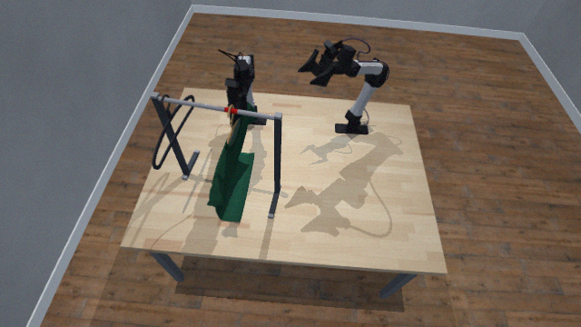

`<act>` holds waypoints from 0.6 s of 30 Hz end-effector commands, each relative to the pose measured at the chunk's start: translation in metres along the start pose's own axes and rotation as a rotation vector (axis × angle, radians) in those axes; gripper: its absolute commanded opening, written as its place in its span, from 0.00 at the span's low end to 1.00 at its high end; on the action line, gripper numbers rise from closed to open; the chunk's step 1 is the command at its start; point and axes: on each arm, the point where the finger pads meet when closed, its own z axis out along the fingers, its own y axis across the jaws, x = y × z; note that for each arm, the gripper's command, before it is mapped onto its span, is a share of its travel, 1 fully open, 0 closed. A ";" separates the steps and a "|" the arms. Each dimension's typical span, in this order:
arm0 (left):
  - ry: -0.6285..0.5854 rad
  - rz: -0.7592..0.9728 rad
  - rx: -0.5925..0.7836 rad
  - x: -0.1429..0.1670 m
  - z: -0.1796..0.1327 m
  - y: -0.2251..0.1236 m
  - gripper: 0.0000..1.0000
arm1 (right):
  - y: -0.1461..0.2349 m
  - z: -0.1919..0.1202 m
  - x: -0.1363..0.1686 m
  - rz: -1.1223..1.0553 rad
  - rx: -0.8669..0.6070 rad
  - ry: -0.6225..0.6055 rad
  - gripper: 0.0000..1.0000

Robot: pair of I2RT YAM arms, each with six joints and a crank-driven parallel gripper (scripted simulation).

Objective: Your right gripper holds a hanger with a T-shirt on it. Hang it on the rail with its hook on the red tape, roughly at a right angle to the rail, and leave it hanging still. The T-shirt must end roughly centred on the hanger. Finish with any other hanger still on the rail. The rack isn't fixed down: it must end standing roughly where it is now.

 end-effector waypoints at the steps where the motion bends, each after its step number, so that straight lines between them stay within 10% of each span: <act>1: -0.076 0.002 0.008 -0.030 0.000 -0.004 1.00 | -0.002 -0.009 -0.024 0.017 0.003 -0.074 0.02; 5: -0.076 0.002 0.008 -0.030 0.000 -0.004 1.00 | -0.003 -0.022 -0.026 0.014 0.008 -0.079 0.50; 8: -0.076 0.002 0.008 -0.030 0.000 -0.004 1.00 | -0.003 -0.037 -0.024 0.010 0.007 -0.072 0.68; 18: -0.076 0.002 0.008 -0.030 0.000 -0.004 1.00 | -0.003 -0.104 -0.018 0.026 0.007 -0.061 0.69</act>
